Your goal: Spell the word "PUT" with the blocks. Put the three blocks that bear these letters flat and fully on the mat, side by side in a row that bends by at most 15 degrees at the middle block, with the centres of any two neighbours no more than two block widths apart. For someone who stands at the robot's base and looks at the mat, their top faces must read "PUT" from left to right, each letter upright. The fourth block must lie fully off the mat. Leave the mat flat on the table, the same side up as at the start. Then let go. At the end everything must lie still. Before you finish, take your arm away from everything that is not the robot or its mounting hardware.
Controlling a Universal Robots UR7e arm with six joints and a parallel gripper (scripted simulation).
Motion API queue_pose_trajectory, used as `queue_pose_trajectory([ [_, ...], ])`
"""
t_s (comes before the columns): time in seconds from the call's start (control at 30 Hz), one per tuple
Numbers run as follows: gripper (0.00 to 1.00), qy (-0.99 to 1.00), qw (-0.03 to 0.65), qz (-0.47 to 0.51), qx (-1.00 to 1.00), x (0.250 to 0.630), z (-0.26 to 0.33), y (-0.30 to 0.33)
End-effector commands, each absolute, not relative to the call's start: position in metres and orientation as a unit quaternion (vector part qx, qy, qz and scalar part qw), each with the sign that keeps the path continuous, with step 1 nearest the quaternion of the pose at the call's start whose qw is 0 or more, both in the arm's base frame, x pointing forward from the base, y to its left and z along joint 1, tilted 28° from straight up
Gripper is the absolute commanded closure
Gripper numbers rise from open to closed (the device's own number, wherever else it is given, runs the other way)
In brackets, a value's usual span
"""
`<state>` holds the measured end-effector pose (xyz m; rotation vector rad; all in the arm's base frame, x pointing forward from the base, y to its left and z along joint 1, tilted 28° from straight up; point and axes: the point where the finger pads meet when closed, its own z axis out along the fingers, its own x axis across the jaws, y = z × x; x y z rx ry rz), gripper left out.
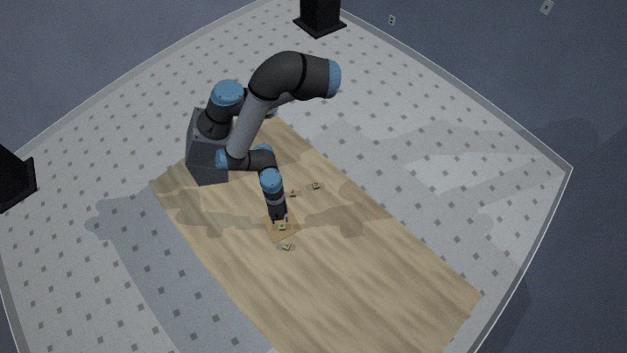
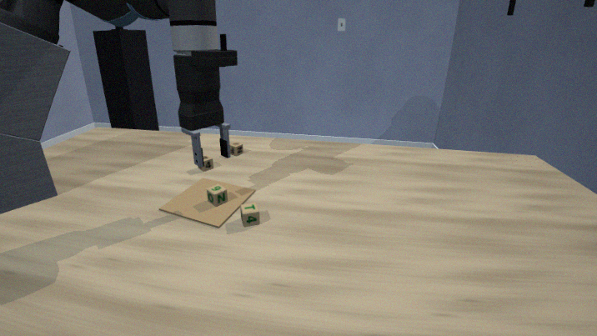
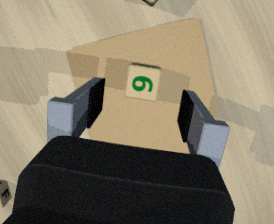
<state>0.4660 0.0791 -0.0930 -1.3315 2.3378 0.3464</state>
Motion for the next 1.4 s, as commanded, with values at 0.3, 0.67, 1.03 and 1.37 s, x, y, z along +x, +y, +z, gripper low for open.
queue_pose_trajectory([
  [0.3,0.0,0.842,0.212,0.126,-0.481,0.464,-0.094,0.081],
  [0.67,0.0,0.842,0.212,0.126,-0.48,0.464,-0.094,0.081],
  [1.03,0.0,0.846,0.211,0.126,-0.474,0.468,-0.099,0.083],
  [1.37,0.0,0.846,0.211,0.126,-0.474,0.471,-0.108,0.087],
])
